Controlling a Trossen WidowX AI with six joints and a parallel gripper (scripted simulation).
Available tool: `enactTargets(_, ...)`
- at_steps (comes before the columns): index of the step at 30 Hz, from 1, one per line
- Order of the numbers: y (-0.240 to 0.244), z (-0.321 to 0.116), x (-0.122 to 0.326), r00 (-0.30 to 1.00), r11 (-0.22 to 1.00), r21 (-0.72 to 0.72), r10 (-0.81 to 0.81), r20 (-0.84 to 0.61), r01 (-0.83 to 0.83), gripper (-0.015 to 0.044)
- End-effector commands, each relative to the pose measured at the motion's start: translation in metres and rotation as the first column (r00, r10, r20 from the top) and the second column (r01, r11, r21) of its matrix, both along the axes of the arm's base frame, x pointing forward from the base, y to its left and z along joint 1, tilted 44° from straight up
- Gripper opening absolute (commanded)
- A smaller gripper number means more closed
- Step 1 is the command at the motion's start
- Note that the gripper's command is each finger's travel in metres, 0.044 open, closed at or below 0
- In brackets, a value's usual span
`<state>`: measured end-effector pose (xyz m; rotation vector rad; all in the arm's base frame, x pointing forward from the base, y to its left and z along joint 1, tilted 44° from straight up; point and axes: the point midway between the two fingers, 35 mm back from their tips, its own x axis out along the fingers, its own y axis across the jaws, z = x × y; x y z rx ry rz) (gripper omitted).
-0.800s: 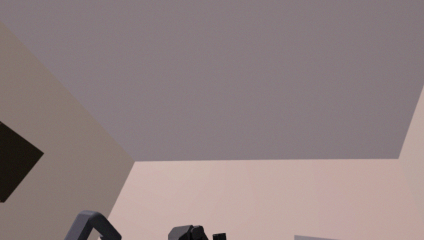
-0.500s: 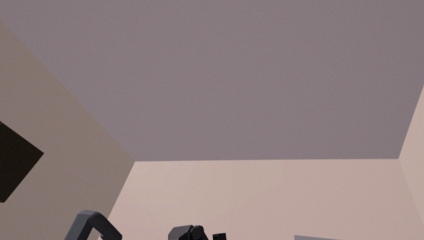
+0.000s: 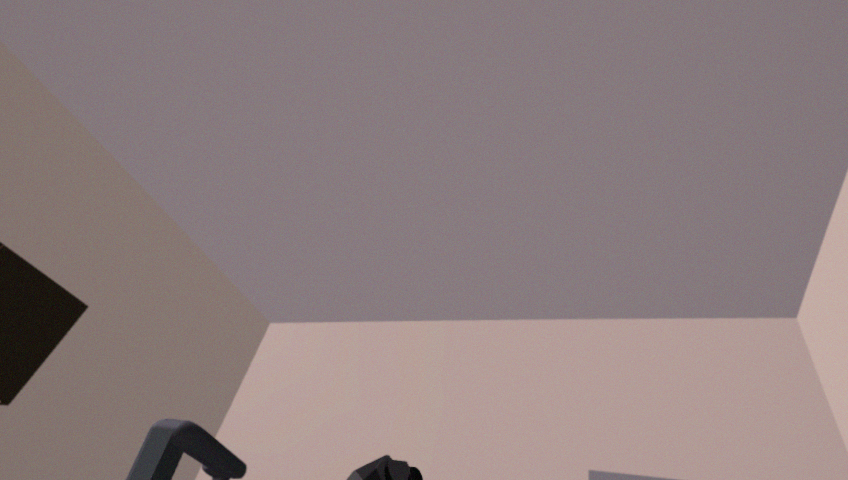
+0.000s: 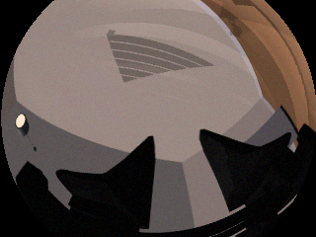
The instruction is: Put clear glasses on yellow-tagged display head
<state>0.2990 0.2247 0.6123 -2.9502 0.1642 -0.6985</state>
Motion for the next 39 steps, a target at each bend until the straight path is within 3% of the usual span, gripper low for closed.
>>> enactTargets(1, 0.007, -0.028, 0.039, 0.992, 0.95, -0.298, -0.116, -0.042, 0.098, 0.02)
enactTargets(4, 0.006, -0.055, 0.072, 0.975, 0.832, -0.534, -0.214, -0.059, 0.15, 0.02)
enactTargets(6, -0.019, -0.049, 0.084, 0.96, 0.784, -0.584, -0.28, -0.033, 0.209, 0.02)
enactTargets(14, -0.028, -0.1, 0.133, 0.921, 0.484, -0.857, -0.389, -0.03, 0.177, 0.02)
enactTargets(21, -0.061, -0.187, 0.192, 0.88, -0.018, -1.0, -0.475, -0.009, -0.02, 0.02)
enactTargets(25, -0.092, -0.247, 0.219, 0.874, -0.301, -0.936, -0.486, -0.012, -0.18, 0.02)
enactTargets(30, -0.14, -0.325, 0.235, 0.882, -0.577, -0.738, -0.469, -0.052, -0.35, 0.02)
enactTargets(39, -0.228, -0.462, 0.217, 0.894, -0.858, -0.281, -0.36, -0.267, -0.43, 0.02)
